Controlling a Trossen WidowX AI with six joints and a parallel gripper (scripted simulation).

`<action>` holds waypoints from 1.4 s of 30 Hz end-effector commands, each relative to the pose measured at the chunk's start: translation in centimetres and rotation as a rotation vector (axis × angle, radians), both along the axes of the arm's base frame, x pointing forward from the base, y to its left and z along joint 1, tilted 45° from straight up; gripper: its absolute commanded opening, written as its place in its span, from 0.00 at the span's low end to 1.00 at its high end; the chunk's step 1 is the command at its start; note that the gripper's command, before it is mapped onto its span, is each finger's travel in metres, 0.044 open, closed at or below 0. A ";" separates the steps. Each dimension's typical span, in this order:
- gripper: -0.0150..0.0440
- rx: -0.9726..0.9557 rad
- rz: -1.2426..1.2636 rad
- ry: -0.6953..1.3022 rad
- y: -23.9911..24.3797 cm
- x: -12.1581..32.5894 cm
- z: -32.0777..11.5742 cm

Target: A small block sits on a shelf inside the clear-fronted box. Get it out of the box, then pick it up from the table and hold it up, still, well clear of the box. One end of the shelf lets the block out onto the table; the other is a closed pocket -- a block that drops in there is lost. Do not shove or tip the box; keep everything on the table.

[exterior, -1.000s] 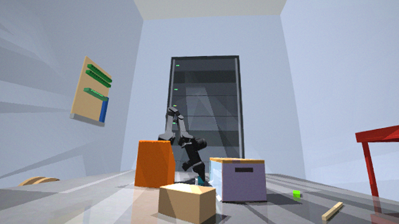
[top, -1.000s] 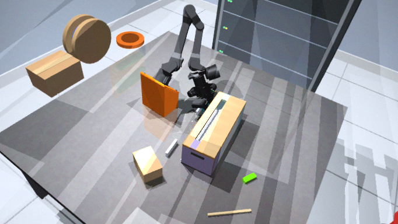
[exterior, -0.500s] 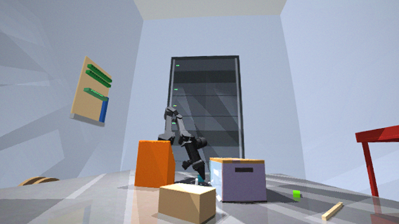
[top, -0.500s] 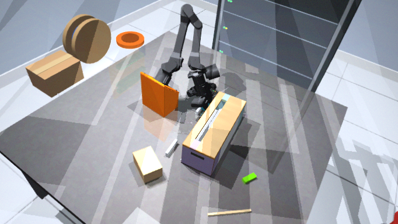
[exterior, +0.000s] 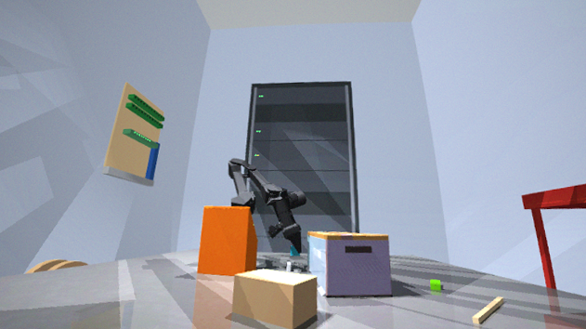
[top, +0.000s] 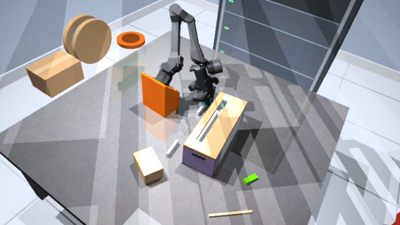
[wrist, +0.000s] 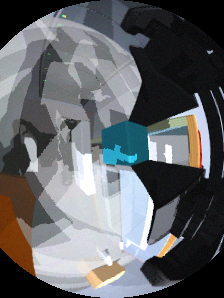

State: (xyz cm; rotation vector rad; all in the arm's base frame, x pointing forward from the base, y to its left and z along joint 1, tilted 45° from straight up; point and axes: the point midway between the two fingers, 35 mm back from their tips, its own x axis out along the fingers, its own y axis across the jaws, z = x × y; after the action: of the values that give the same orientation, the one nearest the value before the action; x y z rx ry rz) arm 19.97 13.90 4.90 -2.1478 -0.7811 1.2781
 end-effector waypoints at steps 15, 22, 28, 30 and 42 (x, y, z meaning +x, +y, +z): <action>0.25 0.138 -0.197 0.243 -1.1 -0.1 1.6; 0.25 0.236 -0.357 0.442 -1.4 0.0 1.7; 0.25 0.261 -0.377 0.563 -0.3 -0.3 1.6; 0.25 0.276 -0.399 0.610 -0.1 -0.4 1.6; 0.25 0.417 -0.655 0.921 -0.5 -0.3 1.9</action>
State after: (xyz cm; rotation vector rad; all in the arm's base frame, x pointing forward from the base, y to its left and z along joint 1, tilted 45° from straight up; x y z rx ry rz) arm 19.42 13.51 6.40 -1.2182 -0.0184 1.3787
